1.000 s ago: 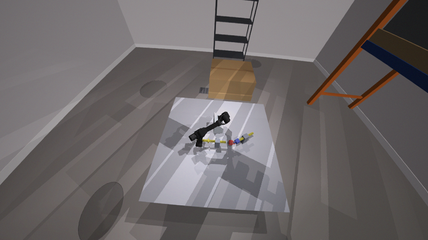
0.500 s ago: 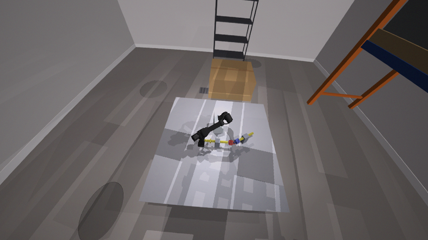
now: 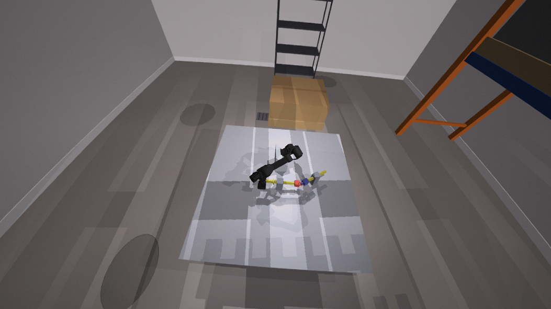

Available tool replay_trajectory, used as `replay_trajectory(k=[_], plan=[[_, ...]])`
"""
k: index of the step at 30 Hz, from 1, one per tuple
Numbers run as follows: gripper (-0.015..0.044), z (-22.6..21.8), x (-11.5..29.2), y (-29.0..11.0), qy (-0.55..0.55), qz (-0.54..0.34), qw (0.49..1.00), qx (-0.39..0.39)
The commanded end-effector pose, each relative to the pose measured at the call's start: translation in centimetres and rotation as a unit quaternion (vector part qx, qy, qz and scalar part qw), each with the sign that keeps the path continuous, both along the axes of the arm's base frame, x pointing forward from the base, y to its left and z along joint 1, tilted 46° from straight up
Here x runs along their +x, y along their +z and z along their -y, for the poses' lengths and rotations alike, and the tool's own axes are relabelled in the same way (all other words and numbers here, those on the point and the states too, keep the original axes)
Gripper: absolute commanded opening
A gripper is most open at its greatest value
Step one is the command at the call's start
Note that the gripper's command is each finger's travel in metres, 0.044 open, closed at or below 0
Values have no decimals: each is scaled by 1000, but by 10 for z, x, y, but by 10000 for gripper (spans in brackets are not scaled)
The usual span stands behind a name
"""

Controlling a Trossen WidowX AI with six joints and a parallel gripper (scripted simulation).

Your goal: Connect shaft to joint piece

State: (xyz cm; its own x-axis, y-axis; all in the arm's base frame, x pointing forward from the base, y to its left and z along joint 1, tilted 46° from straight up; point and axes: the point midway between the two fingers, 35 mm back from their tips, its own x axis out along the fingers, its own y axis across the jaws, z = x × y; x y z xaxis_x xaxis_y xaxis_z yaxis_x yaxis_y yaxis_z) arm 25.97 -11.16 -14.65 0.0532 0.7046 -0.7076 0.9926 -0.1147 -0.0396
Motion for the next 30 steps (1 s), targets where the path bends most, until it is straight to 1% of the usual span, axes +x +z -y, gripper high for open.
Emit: replay_trajectory(k=[1, 14, 26, 28, 29, 30], plan=[[0, -6, 1, 6, -2, 1, 1000, 2], [0, -19, 3, 19, -2, 1, 1000, 3], [0, -17, 3, 16, 0, 0, 1000, 1], [52, -17, 3, 16, 0, 0, 1000, 1], [67, -17, 3, 16, 0, 0, 1000, 1], [67, -17, 3, 16, 0, 0, 1000, 1]])
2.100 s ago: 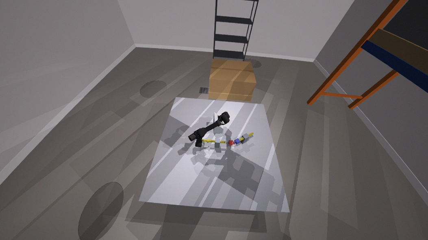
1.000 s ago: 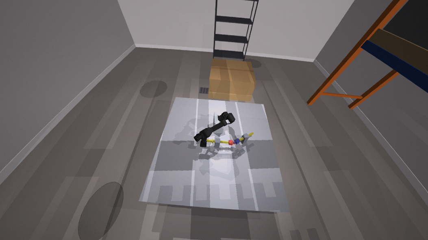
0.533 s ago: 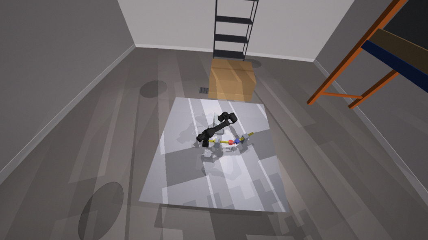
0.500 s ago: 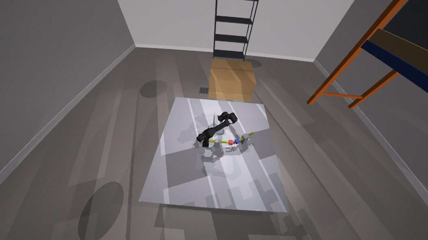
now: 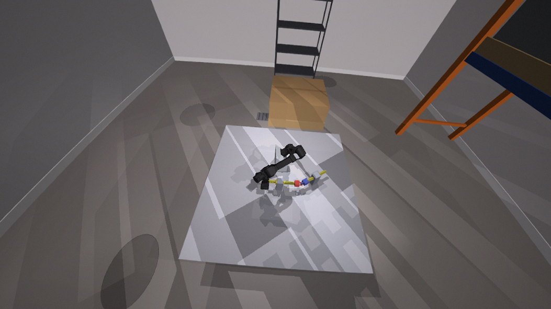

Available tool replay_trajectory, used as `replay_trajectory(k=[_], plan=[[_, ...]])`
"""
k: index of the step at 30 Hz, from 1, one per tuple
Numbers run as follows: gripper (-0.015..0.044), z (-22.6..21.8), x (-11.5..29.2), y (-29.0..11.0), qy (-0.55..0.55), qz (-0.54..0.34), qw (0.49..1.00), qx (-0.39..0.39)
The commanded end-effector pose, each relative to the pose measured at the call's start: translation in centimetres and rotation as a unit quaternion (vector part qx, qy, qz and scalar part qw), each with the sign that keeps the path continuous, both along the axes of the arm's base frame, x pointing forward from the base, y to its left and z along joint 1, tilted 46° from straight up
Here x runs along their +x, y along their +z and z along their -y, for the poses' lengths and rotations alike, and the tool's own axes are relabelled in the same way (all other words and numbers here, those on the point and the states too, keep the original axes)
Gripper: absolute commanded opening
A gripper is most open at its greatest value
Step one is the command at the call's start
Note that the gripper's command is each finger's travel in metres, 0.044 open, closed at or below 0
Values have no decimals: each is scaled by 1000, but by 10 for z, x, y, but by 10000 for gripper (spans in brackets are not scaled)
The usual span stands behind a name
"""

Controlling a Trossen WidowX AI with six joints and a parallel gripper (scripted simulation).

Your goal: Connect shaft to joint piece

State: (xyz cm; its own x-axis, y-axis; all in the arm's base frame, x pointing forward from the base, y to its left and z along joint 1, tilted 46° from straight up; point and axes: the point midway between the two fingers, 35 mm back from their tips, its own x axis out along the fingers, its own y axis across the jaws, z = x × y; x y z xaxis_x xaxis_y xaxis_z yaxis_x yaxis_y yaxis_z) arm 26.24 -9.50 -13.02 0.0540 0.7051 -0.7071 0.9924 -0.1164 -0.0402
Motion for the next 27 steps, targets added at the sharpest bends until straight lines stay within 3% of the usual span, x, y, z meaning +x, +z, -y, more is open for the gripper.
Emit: replay_trajectory(k=[1, 4, 18, 27], plan=[[67, 0, 0, 0, 1, 0, 1000, 0], [67, 0, 0, 0, 1, 0, 1000, 0], [434, 0, 0, 0, 1, 0, 1000, 0], [440, 0, 0, 0, 1, 0, 1000, 0]])
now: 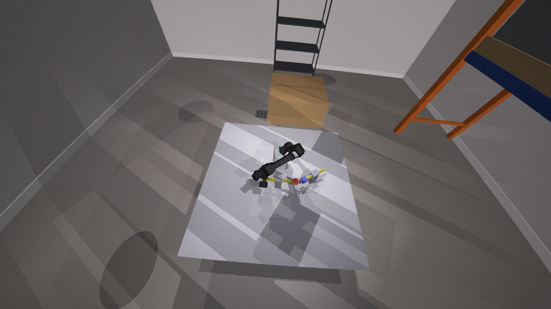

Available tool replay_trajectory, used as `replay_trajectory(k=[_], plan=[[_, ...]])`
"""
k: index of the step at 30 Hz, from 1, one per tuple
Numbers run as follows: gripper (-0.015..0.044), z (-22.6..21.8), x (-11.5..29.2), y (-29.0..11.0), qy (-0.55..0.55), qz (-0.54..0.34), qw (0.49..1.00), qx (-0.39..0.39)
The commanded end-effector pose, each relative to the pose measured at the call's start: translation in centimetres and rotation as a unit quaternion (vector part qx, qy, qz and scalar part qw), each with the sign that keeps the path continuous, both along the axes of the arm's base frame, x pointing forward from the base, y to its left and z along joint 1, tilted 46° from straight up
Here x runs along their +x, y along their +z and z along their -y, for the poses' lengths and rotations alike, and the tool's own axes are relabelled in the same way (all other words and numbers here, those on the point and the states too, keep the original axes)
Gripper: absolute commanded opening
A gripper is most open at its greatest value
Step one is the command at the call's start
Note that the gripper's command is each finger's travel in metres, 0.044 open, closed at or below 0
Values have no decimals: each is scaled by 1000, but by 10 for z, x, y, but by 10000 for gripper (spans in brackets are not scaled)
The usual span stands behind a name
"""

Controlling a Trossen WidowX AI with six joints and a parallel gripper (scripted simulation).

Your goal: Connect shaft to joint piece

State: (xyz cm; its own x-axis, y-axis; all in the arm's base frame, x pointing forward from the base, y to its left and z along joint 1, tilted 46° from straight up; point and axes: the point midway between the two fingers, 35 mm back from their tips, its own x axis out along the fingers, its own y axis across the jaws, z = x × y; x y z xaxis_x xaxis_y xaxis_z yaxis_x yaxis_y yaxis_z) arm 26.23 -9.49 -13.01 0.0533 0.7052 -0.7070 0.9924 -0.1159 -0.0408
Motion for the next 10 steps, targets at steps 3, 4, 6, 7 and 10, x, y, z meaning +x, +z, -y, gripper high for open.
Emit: replay_trajectory(k=[3, 4, 6, 7, 10], plan=[[440, 0, 0, 0, 0, 0, 1000, 0], [440, 0, 0, 0, 0, 0, 1000, 0], [440, 0, 0, 0, 0, 0, 1000, 0], [440, 2, 0, 2, 0, 0, 1000, 0], [440, 20, -2, 19, -1, 1, 1000, 2]])
